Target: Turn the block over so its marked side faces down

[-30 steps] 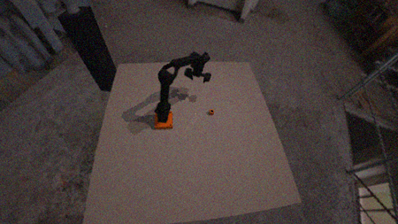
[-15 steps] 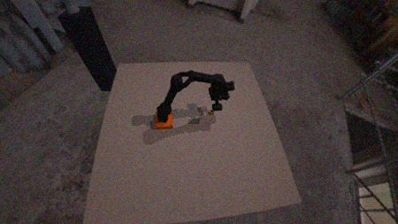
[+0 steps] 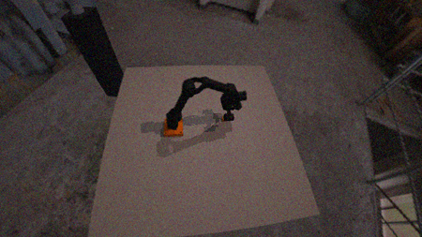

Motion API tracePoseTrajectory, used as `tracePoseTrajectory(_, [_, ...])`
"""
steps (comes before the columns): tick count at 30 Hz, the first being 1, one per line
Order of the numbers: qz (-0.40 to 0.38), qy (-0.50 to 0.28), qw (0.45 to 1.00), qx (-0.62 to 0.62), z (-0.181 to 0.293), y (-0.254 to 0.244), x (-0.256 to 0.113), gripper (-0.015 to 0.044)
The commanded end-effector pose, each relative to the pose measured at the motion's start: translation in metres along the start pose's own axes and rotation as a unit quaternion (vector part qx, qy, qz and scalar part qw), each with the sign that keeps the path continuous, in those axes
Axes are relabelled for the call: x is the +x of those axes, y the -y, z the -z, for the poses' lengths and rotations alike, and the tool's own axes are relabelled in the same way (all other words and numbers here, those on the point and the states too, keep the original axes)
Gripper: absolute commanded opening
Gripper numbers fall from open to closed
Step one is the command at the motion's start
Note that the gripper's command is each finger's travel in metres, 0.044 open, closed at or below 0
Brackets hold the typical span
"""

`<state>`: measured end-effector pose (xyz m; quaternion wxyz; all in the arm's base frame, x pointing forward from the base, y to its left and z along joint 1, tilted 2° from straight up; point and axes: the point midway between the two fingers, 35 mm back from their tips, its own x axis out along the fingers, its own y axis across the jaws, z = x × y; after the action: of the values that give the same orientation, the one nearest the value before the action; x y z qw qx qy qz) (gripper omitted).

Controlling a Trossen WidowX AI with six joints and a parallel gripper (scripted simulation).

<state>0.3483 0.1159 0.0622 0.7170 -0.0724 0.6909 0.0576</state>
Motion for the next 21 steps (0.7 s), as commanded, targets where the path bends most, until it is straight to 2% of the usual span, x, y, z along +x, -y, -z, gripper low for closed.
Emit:
tracePoseTrajectory(1, [0.000, -0.003, 1.000, 0.001, 0.000, 0.001, 0.011, 0.0440])
tracePoseTrajectory(21, [0.000, -0.003, 1.000, 0.001, 0.001, 0.001, 0.040, 0.0440])
